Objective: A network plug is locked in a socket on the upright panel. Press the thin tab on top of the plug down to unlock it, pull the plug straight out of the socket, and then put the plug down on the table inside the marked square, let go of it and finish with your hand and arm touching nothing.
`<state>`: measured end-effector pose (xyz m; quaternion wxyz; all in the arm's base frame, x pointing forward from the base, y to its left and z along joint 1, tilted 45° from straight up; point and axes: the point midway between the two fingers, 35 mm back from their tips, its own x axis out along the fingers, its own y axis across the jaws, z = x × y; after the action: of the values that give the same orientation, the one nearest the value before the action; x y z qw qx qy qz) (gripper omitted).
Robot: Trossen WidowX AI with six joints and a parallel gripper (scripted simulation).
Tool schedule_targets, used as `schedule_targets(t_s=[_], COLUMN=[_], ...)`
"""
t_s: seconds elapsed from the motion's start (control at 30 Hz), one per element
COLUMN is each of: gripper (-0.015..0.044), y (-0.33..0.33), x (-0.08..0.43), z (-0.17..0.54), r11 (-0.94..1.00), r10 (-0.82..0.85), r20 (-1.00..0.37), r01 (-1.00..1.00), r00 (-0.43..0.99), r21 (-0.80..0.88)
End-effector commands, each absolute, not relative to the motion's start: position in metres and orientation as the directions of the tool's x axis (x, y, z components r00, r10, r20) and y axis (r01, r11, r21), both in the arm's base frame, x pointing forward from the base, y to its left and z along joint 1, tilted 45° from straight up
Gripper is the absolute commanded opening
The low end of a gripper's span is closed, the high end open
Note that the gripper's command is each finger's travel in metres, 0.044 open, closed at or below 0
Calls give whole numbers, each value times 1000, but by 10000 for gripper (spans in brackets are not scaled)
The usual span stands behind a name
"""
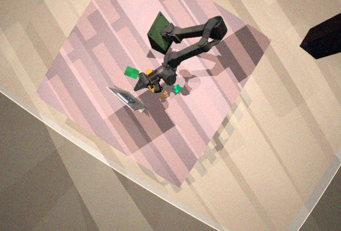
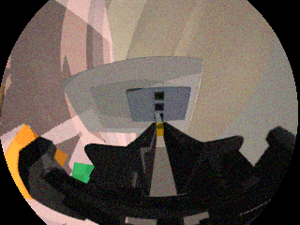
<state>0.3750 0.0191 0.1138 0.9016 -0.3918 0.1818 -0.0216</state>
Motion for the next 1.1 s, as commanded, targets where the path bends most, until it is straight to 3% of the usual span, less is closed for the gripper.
schedule_targets(t_s=[0.0,1.07], gripper=[0,0], y=[19,19], x=[372,357], z=[114,117], r11=[695,695], r10=[-184,-184], r20=[-311,-312], r01=[-100,-101], r00=[932,932], r21=[-712,-712])
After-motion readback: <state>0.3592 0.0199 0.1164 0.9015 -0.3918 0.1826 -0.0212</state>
